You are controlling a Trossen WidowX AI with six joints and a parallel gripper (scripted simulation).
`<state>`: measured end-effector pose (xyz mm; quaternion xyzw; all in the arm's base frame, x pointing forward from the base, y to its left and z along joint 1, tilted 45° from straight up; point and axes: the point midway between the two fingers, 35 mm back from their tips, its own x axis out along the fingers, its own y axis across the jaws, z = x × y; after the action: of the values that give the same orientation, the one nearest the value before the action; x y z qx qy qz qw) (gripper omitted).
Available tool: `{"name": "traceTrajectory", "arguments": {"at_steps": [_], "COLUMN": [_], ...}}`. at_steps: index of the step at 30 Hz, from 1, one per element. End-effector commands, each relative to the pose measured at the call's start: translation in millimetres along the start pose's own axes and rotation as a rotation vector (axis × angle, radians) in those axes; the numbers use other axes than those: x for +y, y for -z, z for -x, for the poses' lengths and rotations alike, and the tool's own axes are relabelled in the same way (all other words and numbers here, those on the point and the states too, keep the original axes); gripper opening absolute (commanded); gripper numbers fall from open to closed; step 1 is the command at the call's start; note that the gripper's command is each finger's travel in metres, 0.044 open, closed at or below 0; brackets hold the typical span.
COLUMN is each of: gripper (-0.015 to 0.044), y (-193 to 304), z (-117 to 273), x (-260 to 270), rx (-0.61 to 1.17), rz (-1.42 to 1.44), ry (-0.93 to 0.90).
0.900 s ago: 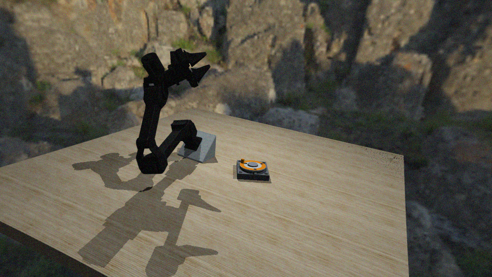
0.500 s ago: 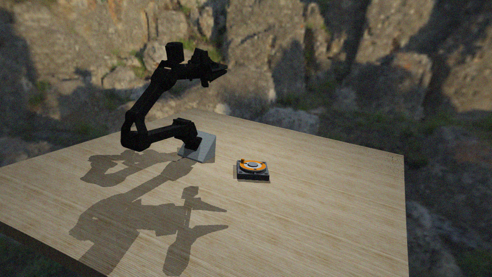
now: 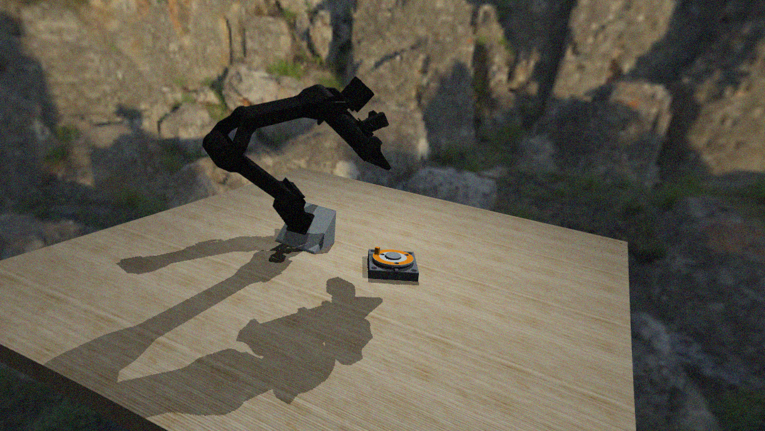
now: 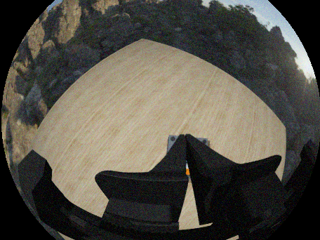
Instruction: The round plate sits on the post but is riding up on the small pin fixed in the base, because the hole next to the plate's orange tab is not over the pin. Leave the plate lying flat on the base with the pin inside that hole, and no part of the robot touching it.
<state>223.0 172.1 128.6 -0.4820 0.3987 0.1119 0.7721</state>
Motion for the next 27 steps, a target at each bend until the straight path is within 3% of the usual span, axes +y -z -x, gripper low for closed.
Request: {"name": "traceTrajectory", "arguments": {"at_steps": [1, 5, 12, 27], "gripper": [0.0000, 0.0000, 0.0000, 0.0000], "y": [23, 60, 105, 124], "z": [-38, -77, -107, -127], "x": [-6, -12, -15, -11], "rx": [0.244, 0.538, 0.856, 0.866], "rz": [-0.181, -0.390, -0.606, -0.613], "ry": [0.005, 0.046, 0.130, 0.134]}}
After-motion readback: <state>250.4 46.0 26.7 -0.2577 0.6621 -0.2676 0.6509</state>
